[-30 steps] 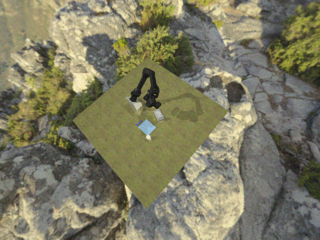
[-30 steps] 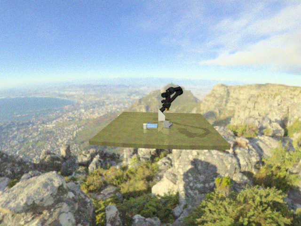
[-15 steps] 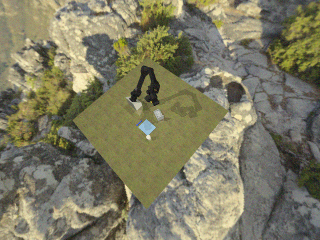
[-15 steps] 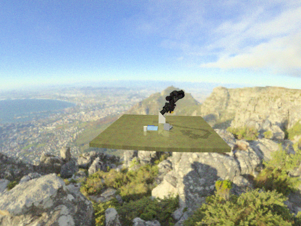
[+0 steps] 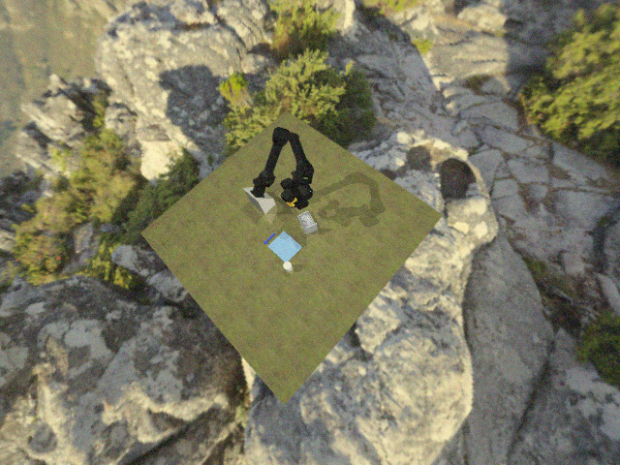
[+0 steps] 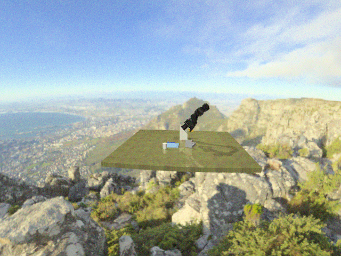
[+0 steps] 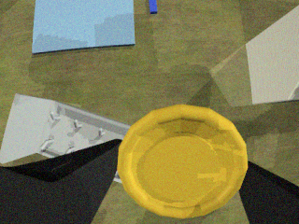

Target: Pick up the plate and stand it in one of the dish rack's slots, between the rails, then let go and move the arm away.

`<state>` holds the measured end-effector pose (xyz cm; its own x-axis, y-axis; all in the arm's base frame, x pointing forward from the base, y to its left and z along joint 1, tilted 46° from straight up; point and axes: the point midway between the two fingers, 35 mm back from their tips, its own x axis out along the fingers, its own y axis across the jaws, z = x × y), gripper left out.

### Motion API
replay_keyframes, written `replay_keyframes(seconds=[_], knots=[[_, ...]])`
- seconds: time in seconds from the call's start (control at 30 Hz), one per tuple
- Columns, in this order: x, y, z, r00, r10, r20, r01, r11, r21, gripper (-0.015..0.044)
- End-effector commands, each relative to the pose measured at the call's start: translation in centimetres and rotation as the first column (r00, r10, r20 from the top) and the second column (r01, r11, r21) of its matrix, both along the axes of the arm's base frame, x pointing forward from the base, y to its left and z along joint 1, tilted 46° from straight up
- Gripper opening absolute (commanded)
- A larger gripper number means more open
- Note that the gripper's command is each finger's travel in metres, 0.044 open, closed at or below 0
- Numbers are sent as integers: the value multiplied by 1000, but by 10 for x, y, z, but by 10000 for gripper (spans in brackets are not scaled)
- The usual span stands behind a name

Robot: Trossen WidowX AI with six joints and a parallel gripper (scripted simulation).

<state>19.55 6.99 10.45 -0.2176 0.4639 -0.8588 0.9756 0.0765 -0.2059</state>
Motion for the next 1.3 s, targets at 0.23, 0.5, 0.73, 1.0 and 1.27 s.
replay_keyframes(seconds=[0.23, 0.5, 0.73, 1.0, 1.27], knots=[[-5, 3, -31, 982, 172, 74, -154, 967, -202, 0], [-5, 5, -50, 946, 299, 130, -239, 908, -344, 0], [-2, 8, -63, 900, 398, 179, -279, 840, -466, 0], [2, 13, -73, 832, 502, 237, -287, 755, -590, 0], [7, 19, -79, 752, 587, 301, -249, 675, -694, 0]])
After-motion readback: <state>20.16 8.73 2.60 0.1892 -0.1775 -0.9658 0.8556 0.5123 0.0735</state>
